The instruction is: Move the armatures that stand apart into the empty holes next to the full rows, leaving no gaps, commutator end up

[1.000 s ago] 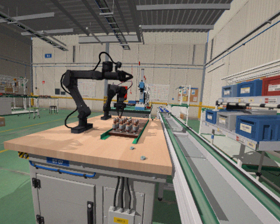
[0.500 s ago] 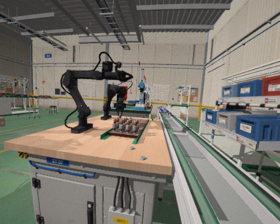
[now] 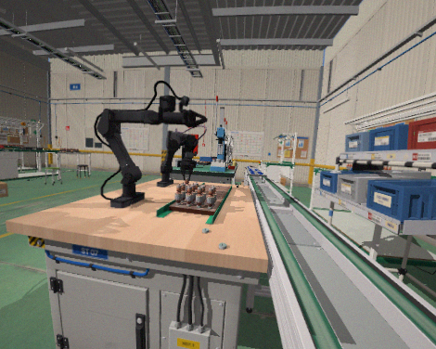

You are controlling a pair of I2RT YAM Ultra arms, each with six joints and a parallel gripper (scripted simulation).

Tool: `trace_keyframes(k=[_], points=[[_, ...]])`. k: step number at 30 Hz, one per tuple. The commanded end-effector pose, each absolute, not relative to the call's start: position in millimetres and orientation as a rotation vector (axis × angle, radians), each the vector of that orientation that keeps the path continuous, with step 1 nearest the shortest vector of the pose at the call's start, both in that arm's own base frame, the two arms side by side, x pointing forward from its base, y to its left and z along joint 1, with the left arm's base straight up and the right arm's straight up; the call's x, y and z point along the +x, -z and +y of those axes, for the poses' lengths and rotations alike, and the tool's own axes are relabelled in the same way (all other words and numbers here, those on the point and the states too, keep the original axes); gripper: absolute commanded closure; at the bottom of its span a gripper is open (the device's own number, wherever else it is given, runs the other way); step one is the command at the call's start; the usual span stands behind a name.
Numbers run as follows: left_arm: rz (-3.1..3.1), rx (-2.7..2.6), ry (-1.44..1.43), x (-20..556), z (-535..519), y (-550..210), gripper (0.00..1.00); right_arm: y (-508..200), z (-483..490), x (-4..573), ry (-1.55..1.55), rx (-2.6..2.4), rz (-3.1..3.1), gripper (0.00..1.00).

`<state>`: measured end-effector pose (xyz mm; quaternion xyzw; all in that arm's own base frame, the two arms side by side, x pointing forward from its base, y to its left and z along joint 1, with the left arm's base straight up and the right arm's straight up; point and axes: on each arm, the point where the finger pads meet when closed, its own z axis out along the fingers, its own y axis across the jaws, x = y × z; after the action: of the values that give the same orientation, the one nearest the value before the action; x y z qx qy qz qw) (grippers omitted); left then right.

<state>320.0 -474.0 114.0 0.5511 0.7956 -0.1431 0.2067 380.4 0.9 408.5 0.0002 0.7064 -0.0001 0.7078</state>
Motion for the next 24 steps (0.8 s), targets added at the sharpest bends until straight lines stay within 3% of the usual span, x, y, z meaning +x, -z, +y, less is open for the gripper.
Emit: trace_keyframes(k=[1,24], points=[[2.106,1.466,0.457,334,-489,-157,0.99,-410,8,379,-0.014,-0.023,1.575,0.63],[2.115,1.48,0.454,328,-485,-143,0.99,-410,8,379,-0.014,-0.023,1.575,0.63]])
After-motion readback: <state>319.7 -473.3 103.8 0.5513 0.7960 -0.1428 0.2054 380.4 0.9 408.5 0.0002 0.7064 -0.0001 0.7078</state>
